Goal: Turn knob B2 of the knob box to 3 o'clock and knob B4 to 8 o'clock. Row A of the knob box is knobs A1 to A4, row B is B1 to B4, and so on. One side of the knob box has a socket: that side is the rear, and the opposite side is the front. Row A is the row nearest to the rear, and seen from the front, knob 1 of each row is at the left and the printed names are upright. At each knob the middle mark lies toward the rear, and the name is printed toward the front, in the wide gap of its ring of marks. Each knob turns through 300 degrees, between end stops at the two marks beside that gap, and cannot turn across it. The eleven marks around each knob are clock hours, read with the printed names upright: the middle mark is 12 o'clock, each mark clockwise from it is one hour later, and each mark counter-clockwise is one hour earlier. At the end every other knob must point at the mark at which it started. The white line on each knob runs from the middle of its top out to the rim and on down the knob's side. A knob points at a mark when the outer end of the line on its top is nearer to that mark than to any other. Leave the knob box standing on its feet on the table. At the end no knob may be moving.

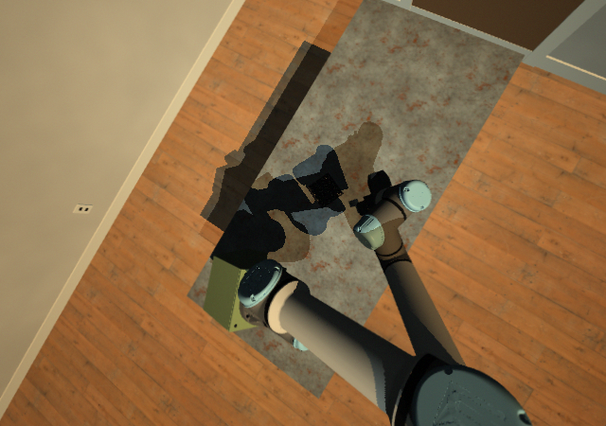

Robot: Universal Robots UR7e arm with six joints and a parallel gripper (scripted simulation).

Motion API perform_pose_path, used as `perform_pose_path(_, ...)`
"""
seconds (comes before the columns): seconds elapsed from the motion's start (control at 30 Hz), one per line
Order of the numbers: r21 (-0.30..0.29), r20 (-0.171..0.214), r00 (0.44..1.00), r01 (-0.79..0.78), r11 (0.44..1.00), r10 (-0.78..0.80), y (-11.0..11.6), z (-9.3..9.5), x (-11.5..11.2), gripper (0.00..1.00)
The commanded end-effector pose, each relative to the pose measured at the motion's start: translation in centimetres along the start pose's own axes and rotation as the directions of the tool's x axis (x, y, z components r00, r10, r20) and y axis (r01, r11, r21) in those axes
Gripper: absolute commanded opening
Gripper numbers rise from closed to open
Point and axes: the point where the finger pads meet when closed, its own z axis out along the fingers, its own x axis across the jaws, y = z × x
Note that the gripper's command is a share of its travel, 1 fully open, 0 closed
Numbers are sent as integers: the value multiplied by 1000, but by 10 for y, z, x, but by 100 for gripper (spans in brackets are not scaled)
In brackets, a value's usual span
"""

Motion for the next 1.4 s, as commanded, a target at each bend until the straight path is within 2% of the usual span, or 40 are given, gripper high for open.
perform_pose_path(0.0, 16, -47, 991, -123, 992, 124, -10, 13, -10, 100)
perform_pose_path(0.27, 36, -75, 969, -233, 972, 235, -17, 24, -20, 100)
perform_pose_path(0.53, 70, -112, 913, -386, 920, 392, -29, 40, -35, 100)
perform_pose_path(0.77, 97, -133, 859, -485, 869, 494, -37, 51, -45, 100)
perform_pose_path(0.83, 97, -133, 859, -485, 869, 494, -37, 51, -45, 100)
perform_pose_path(1.37, 166, -169, 690, -683, 711, 703, -55, 76, -68, 100)
